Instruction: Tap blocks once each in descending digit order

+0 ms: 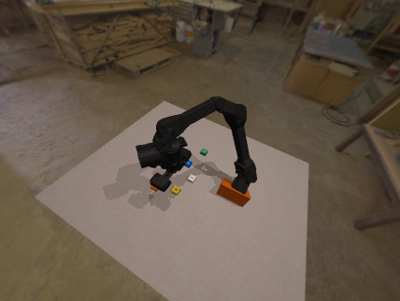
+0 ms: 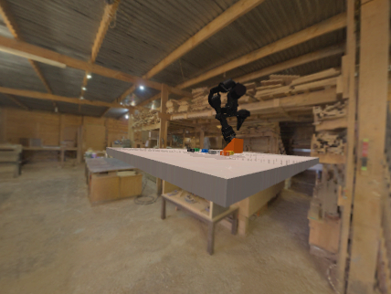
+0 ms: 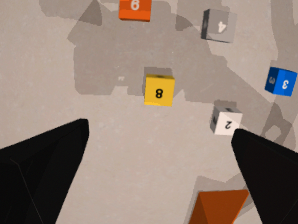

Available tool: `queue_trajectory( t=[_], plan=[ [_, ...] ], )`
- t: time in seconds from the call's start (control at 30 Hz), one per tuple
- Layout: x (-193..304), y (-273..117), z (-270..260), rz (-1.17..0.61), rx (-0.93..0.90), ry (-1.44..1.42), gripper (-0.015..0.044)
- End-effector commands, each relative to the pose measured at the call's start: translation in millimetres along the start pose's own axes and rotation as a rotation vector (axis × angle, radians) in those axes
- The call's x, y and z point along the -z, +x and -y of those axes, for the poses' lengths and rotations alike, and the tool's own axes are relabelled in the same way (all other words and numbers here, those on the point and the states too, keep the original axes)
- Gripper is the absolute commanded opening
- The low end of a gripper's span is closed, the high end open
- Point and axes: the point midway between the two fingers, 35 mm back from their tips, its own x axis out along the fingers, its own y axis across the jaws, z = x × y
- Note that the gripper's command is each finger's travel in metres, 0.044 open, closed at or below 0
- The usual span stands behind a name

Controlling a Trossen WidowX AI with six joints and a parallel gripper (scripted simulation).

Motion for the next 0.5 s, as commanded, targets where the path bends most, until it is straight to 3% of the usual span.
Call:
queue_trajectory(
  t=[0.0, 0.23, 0.47],
  plan=[
    [-23.9, 0.3, -8.2, -0.002, 0.001, 0.001, 0.0400],
    [-79.7, 2.5, -19.8, 0.001, 0.002, 0.004, 0.0400],
    [-84.6, 3.3, -20.5, 0.001, 0.002, 0.004, 0.0400]
  ],
)
